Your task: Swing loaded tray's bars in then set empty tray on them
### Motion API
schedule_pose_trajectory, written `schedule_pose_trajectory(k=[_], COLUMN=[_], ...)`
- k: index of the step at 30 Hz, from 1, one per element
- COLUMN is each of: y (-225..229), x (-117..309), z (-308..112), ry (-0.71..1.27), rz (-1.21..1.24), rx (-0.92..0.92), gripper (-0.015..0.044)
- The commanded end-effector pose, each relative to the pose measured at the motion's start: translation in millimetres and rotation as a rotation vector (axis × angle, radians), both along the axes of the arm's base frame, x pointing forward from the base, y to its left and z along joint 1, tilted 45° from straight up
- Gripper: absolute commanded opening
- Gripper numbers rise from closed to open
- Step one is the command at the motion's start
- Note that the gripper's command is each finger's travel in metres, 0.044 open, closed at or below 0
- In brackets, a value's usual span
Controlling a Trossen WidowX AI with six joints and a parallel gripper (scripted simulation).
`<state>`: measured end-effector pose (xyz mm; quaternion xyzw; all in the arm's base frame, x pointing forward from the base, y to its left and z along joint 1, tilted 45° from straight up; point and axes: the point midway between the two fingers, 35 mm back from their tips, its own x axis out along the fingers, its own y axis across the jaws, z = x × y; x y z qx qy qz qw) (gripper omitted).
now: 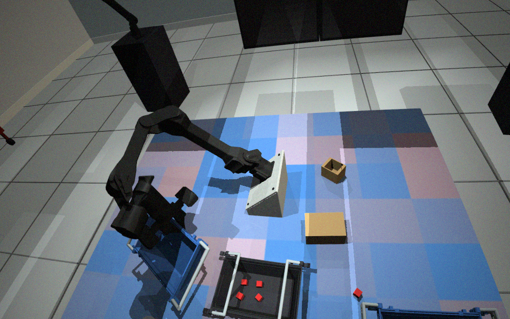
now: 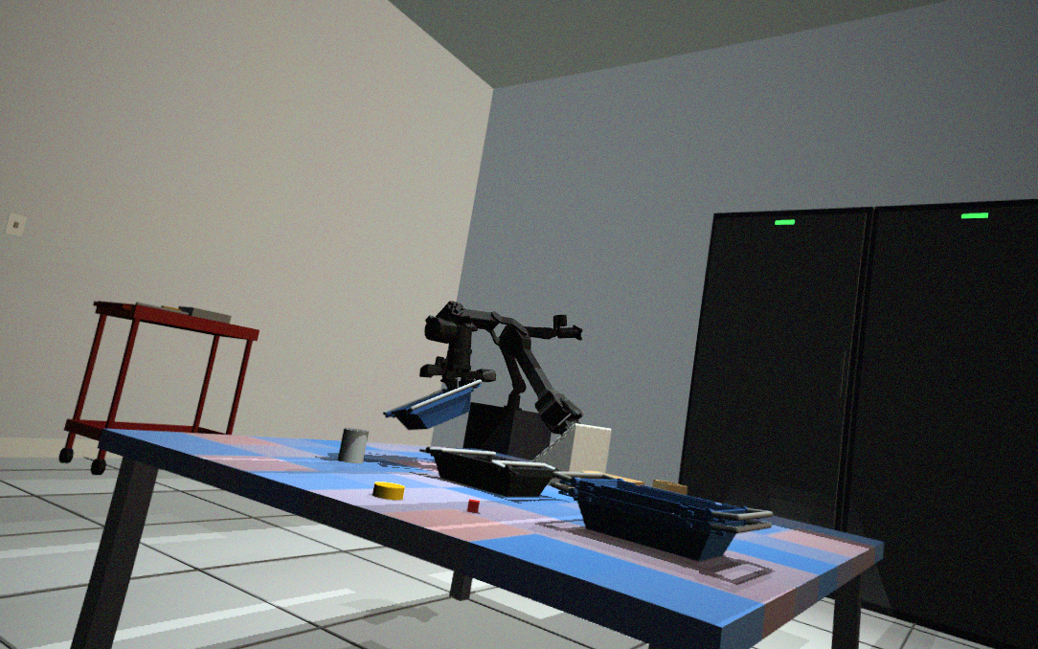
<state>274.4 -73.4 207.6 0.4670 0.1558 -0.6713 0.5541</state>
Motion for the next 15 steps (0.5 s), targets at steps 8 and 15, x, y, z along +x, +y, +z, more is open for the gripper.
schedule_pose_trajectory(k=[8,15], y=[37.4,61.7], x=[27.0,38.6], z=[-20.2,-37.0], ry=[0.056,0.101], rz=[0.087,0.137], rx=[-0.013,-0.025], gripper=[0.0,0.0])
